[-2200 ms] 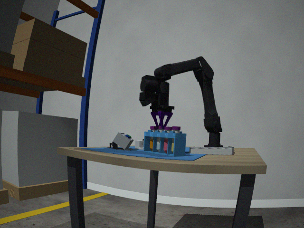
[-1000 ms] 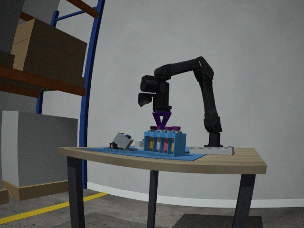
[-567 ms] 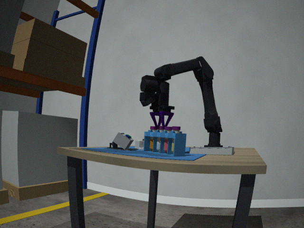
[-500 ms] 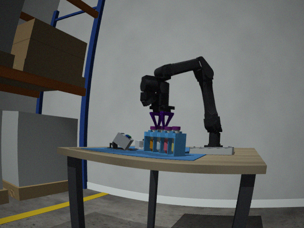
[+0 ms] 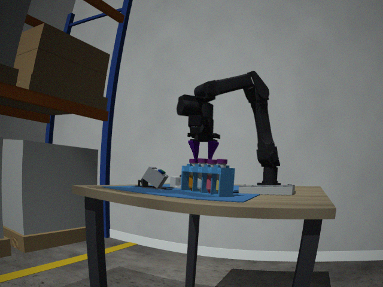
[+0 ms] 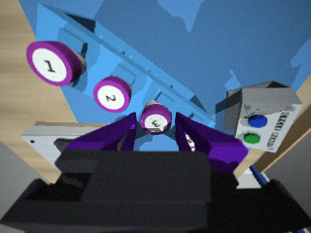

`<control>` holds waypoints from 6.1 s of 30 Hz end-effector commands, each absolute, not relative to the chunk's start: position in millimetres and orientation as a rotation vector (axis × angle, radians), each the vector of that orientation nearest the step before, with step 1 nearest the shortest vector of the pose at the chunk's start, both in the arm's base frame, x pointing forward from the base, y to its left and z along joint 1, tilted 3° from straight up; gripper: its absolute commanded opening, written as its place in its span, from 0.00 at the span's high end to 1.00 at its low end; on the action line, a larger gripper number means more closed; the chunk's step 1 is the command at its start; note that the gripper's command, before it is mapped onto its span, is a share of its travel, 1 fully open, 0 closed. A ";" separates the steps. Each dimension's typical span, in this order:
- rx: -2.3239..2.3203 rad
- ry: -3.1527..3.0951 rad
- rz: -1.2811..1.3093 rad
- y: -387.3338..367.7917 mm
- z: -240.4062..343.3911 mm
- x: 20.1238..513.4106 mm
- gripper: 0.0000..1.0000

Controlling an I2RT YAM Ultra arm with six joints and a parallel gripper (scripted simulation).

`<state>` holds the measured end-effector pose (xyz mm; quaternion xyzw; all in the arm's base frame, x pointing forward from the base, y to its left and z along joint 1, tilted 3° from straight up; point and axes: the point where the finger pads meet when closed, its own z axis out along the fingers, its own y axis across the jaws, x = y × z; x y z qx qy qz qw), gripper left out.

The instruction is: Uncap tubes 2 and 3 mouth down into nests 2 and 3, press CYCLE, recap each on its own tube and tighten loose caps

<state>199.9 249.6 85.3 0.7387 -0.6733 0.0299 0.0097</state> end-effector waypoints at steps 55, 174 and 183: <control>2.860 -1.245 0.083 251.1 90.2 200.7 1.00; 0.805 -3.066 0.079 251.0 88.7 200.8 0.51; 1.416 -2.823 0.086 251.0 88.7 200.8 0.51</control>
